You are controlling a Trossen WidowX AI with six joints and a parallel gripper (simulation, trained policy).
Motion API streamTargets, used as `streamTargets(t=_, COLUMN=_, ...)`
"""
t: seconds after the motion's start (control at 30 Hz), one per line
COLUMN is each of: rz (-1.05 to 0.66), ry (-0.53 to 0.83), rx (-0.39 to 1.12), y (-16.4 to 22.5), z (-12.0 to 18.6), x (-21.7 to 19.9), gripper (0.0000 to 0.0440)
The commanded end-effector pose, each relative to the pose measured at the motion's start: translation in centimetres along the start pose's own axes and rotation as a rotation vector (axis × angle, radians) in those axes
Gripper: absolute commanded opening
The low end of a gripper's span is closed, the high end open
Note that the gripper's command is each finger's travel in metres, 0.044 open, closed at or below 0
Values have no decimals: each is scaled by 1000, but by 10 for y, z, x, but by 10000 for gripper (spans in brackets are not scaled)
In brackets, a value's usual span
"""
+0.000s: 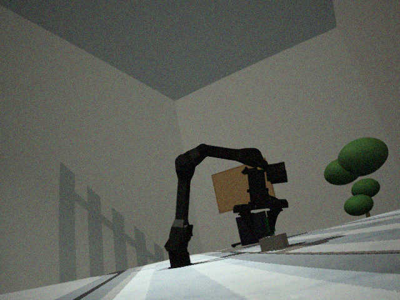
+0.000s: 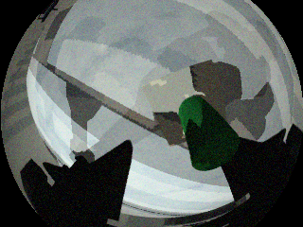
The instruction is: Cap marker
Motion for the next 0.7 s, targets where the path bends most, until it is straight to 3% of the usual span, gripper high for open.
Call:
streamTargets(t=0.0, rz=13, ry=16, rx=-21, y=-1, z=4, x=2, gripper=434)
streamTargets(t=0.5, rz=52, ry=122, rx=-102, y=-3, z=49, x=2, gripper=439)
streamTargets(t=0.6, rz=50, ry=135, rx=-113, y=-3, z=55, x=3, gripper=417)
streamTargets(t=0.67, rz=46, ry=139, rx=-117, y=-2, z=58, x=5, gripper=377)
Point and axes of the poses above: the point midway between the two fingers, 35 mm back from their tips, its own z axis back along the fingers, its own x axis across the jaws, y = z × x, the point moved 1 cm from there along z, back along the fingers, and after that the axes turned 3 degrees about -z, right-handed, at the moved point
